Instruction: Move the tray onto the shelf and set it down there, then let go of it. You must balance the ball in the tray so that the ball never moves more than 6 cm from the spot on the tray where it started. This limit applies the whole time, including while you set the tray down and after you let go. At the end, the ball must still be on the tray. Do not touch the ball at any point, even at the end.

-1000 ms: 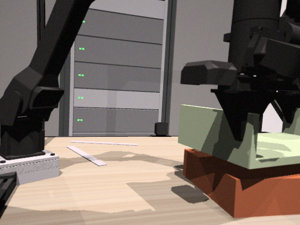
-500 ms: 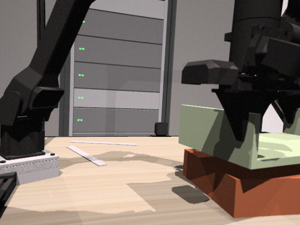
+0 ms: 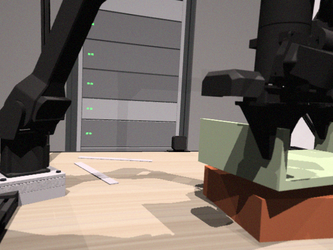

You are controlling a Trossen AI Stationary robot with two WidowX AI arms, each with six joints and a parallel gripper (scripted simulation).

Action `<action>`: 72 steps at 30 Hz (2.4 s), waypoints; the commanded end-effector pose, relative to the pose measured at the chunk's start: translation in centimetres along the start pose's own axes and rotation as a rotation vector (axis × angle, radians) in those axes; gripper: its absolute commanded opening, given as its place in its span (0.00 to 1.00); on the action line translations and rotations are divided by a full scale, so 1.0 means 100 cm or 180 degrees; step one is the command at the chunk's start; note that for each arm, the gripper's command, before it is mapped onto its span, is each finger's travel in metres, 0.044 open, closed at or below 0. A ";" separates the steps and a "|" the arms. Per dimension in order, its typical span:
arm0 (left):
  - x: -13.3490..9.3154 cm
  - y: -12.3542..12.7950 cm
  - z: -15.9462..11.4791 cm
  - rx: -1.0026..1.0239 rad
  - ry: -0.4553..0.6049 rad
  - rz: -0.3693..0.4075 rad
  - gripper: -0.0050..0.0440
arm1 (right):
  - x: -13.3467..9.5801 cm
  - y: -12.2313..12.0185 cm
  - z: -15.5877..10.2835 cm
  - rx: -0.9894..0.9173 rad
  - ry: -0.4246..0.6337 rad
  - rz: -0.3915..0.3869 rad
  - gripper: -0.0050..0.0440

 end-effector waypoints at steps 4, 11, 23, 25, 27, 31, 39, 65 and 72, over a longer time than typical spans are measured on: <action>0.001 0.000 0.001 -0.0005 0.0020 0.0013 0.14 | 0.001 0.000 0.001 -0.0007 0.0013 0.0012 0.14; 0.007 0.000 0.000 -0.0005 -0.0001 0.0005 0.14 | 0.005 0.001 0.000 -0.0007 -0.0008 0.0004 0.14; 0.008 0.000 0.001 -0.0005 0.0022 0.0014 0.14 | 0.009 0.000 0.001 -0.0007 0.0016 0.0012 0.14; 0.008 0.000 0.001 -0.0005 0.0022 0.0014 0.14 | 0.009 0.000 0.001 -0.0007 0.0016 0.0012 0.14; 0.011 0.000 0.001 -0.0005 0.0007 0.0008 0.14 | 0.010 0.001 0.000 -0.0007 0.0000 0.0006 0.14; 0.012 0.000 0.000 -0.0005 0.0001 0.0006 0.14 | 0.010 0.001 0.000 -0.0007 -0.0006 0.0004 0.14; 0.012 0.000 0.001 -0.0005 0.0024 0.0014 0.14 | 0.013 0.000 0.001 -0.0007 0.0017 0.0013 0.14; 0.018 0.000 0.001 -0.0005 0.0005 0.0007 0.14 | 0.017 0.001 0.000 -0.0007 -0.0001 0.0005 0.14; 0.017 0.000 0.002 -0.0005 0.0028 0.0017 0.14 | 0.018 0.000 0.001 -0.0007 0.0022 0.0015 0.14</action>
Point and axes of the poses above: on each arm, the point midway between the two fingers, 35 mm back from their tips, its own x axis out along the fingers, its own y axis across the jaws, z = x × y, the point moved 9 cm from there along -x, back along the fingers, and after that the axes turned 3 degrees about x, right-handed, at the moved point
